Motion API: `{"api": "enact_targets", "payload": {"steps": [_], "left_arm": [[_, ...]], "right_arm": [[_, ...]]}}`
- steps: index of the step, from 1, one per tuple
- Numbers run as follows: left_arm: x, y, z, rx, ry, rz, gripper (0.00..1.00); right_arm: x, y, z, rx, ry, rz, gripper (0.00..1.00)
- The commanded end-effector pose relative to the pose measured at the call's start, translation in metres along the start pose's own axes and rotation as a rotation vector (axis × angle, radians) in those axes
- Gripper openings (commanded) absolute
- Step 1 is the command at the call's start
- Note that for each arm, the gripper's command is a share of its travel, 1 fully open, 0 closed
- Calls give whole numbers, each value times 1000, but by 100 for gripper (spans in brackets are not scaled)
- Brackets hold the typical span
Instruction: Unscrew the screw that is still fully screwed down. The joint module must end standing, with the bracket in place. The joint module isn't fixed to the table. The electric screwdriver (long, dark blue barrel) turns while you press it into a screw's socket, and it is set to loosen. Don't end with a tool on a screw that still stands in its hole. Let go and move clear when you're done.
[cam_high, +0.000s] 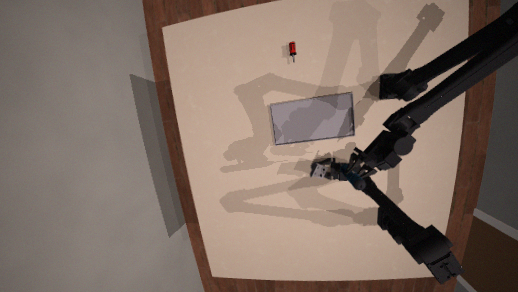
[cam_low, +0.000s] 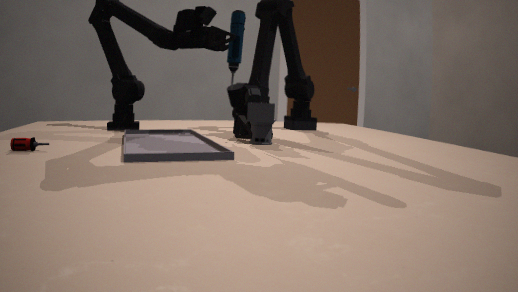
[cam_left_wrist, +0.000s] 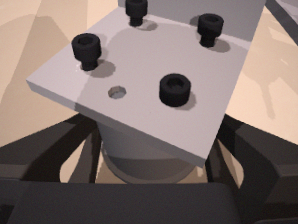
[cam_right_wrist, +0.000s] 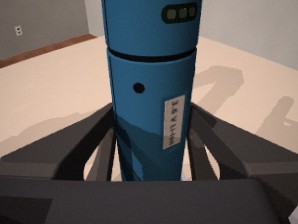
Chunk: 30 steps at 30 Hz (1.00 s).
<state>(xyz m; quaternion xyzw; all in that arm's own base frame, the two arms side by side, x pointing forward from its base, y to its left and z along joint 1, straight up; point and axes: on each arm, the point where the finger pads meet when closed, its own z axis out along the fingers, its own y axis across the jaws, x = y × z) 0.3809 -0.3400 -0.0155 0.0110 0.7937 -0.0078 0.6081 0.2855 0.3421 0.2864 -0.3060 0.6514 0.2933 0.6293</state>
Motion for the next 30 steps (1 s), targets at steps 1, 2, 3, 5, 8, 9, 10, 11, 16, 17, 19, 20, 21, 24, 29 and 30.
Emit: {"api": "enact_targets", "payload": {"steps": [1, 2, 3, 5, 8, 9, 10, 11, 16, 17, 19, 20, 21, 24, 29, 30], "left_arm": [[11, -3, -4, 11, 1, 12, 59], [11, -3, -4, 11, 1, 12, 59], [11, -3, -4, 11, 1, 12, 59], [11, -3, -4, 11, 1, 12, 59], [11, -3, -4, 11, 1, 12, 59], [11, -3, -4, 11, 1, 12, 59], [11, -3, -4, 11, 1, 12, 59], [11, -3, -4, 11, 1, 12, 59], [11, -3, -4, 11, 1, 12, 59], [11, -3, -4, 11, 1, 12, 59], [11, -3, -4, 11, 1, 12, 59], [11, -3, -4, 11, 1, 12, 59], [11, -3, -4, 11, 1, 12, 59], [11, -3, -4, 11, 1, 12, 59], [11, -3, -4, 11, 1, 12, 59], [11, -3, -4, 11, 1, 12, 59]], "right_arm": [[-62, -6, 17, 13, -133, -3, 42], [-62, -6, 18, 13, -133, -3, 42], [-62, -6, 18, 13, -133, -3, 42], [-65, -6, 17, 13, -142, -3, 42], [-61, -6, 20, 13, -133, -3, 42], [-61, -6, 21, 13, -133, -3, 42], [-61, -6, 22, 13, -133, -3, 42], [-61, -6, 24, 13, -133, -3, 42], [-61, -6, 30, 13, -133, -3, 42], [-61, -6, 31, 13, -133, -3, 42], [-61, -6, 34, 13, -132, -3, 42], [-61, -6, 34, 13, -132, -3, 42], [-61, -6, 34, 13, -132, -3, 42], [-61, -6, 34, 13, -132, -3, 42], [-61, -6, 40, 13, -132, -3, 42], [-61, -6, 42, 13, -132, -3, 42]]}}
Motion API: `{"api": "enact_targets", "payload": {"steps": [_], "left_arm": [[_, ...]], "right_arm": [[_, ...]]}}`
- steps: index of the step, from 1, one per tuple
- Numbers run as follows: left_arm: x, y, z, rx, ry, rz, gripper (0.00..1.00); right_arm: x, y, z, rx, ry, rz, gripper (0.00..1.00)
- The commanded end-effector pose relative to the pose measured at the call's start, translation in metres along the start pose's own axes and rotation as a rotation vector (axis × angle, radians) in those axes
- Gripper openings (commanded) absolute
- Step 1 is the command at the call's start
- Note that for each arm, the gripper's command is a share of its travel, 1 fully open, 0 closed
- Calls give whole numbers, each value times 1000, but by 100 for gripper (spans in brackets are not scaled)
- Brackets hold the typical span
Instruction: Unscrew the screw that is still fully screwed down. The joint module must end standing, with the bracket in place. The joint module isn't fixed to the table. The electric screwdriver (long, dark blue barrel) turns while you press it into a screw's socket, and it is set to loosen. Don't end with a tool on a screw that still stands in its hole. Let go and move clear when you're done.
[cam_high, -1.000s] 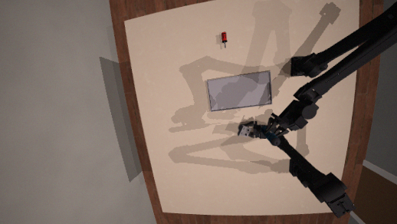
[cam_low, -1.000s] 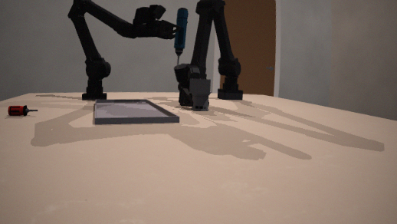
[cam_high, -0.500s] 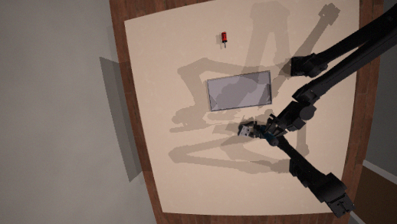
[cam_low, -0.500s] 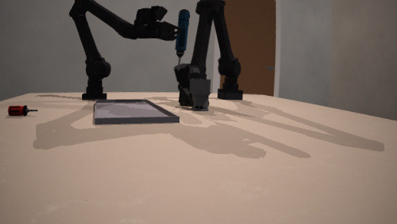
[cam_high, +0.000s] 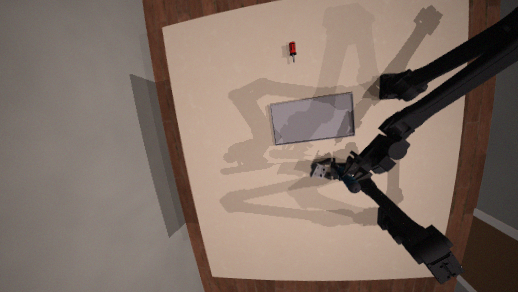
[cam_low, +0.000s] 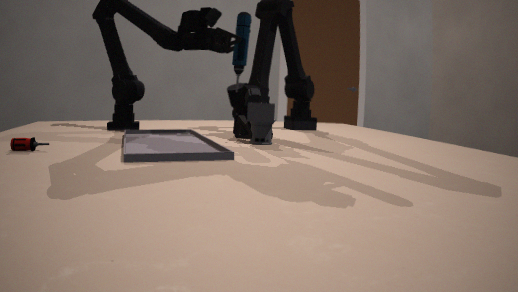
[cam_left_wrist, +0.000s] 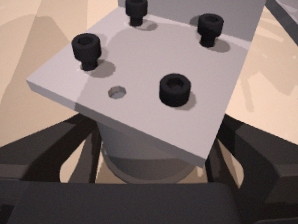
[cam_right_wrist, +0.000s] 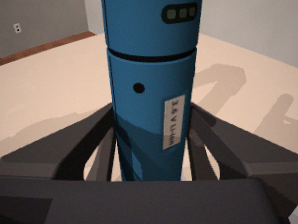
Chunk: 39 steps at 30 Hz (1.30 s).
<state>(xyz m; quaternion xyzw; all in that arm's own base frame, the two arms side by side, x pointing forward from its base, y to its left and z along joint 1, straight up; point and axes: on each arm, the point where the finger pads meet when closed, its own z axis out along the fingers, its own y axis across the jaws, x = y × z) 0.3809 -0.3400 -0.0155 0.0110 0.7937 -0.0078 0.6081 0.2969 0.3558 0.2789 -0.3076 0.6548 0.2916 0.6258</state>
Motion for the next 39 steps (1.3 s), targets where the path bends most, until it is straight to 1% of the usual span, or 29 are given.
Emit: {"api": "enact_targets", "payload": {"steps": [1, 6, 11, 23, 28, 39], "left_arm": [[11, -3, -4, 11, 1, 12, 59], [11, -3, -4, 11, 1, 12, 59], [11, -3, -4, 11, 1, 12, 59], [11, -3, -4, 11, 1, 12, 59], [11, -3, -4, 11, 1, 12, 59], [11, -3, -4, 11, 1, 12, 59]], "right_arm": [[-68, -6, 24, 13, -143, -3, 42], [-68, -6, 30, 13, -142, -3, 42], [-68, -6, 30, 13, -142, -3, 42], [-68, -6, 46, 13, -142, -3, 42], [-68, -6, 46, 13, -142, -3, 42], [-68, -6, 60, 13, -141, -3, 42]]}}
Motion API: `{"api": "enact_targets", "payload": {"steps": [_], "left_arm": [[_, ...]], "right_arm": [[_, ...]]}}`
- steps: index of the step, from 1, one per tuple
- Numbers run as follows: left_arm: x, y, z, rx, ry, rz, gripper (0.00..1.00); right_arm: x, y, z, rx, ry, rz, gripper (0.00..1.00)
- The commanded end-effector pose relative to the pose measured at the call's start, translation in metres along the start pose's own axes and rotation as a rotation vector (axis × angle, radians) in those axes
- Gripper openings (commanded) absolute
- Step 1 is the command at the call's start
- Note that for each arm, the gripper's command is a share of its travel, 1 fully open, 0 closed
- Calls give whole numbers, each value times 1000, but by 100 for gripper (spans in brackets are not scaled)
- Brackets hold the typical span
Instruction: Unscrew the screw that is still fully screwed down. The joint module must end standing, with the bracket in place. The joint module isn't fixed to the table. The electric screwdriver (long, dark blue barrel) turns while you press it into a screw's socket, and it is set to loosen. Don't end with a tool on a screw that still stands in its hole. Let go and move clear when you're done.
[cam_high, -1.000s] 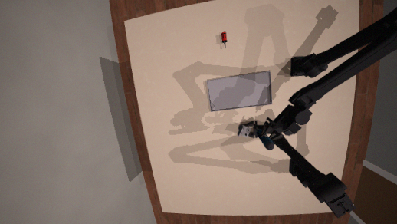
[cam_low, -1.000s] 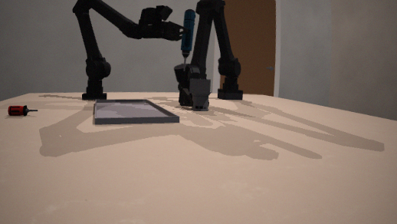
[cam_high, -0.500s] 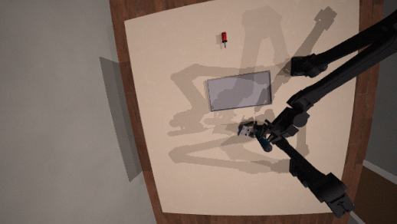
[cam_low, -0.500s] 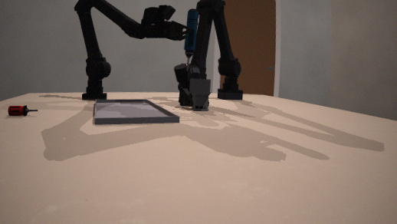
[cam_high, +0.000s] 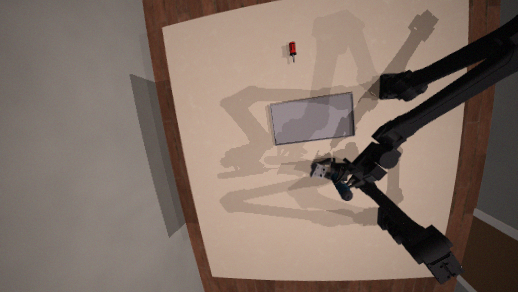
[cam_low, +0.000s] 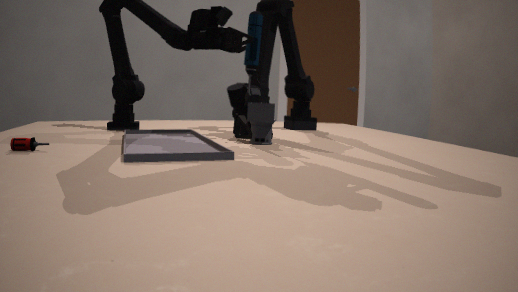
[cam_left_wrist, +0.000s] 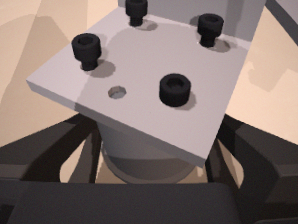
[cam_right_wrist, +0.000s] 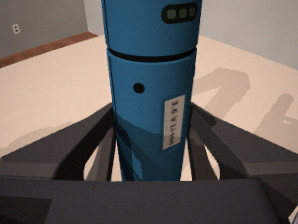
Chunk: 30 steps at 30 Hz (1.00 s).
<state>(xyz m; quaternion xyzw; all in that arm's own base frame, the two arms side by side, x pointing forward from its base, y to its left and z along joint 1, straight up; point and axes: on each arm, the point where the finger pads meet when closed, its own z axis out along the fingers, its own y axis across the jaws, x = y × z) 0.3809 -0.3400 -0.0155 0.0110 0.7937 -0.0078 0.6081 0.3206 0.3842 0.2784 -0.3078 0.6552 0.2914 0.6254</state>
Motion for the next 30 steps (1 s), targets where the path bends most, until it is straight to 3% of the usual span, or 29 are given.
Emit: {"api": "enact_targets", "payload": {"steps": [1, 30], "left_arm": [[11, -3, -4, 11, 1, 12, 59], [11, -3, -4, 11, 1, 12, 59]], "right_arm": [[-67, -7, 24, 13, -142, -3, 42], [-75, -7, 30, 13, -158, 1, 42]]}}
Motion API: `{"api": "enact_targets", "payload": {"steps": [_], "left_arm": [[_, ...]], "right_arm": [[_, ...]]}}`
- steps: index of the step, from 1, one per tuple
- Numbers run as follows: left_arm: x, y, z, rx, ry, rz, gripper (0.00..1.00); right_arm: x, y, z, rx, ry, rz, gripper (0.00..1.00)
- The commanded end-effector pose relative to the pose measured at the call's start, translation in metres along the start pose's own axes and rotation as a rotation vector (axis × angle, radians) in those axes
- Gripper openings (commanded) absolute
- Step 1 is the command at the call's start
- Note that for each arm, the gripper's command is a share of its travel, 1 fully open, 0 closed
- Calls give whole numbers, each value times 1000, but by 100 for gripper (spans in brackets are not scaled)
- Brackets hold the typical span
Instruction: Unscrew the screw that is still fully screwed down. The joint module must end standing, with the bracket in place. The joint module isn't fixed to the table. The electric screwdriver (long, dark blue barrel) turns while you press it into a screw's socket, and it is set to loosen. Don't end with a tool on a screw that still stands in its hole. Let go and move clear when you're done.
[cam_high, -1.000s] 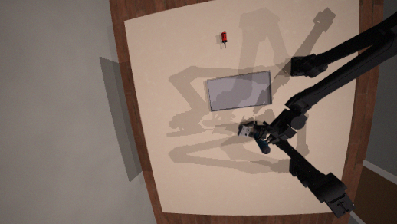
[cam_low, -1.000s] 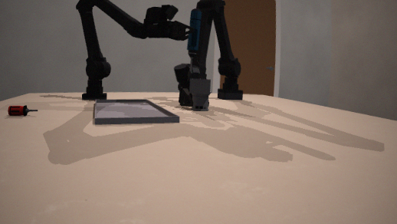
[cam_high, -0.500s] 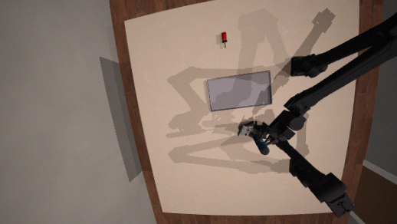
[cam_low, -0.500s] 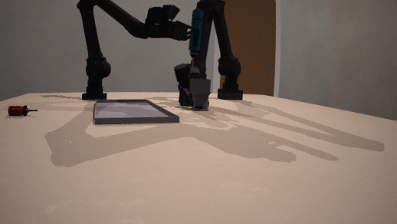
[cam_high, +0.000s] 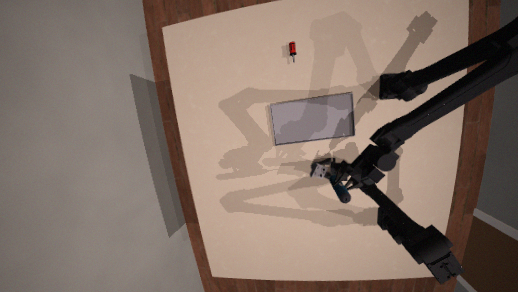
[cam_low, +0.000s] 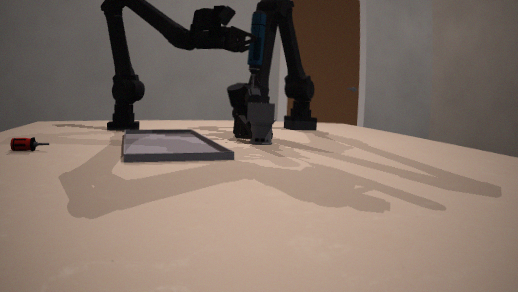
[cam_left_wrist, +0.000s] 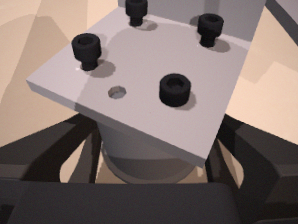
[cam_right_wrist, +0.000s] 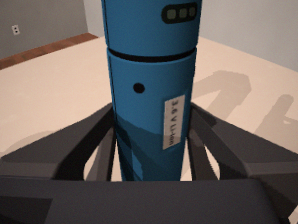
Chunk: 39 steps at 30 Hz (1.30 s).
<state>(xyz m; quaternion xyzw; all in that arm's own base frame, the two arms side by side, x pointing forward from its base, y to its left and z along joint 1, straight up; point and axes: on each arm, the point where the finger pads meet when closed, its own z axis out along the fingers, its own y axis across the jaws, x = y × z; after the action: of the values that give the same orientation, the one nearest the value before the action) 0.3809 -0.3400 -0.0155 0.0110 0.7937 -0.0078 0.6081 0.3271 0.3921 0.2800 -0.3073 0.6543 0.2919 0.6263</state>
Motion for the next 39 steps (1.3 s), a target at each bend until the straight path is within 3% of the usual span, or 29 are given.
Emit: {"api": "enact_targets", "payload": {"steps": [1, 39], "left_arm": [[11, -3, -4, 11, 1, 12, 59], [11, -3, -4, 11, 1, 12, 59]], "right_arm": [[-74, -7, 21, 13, -156, 2, 42], [-88, -7, 24, 12, -182, 13, 42]]}}
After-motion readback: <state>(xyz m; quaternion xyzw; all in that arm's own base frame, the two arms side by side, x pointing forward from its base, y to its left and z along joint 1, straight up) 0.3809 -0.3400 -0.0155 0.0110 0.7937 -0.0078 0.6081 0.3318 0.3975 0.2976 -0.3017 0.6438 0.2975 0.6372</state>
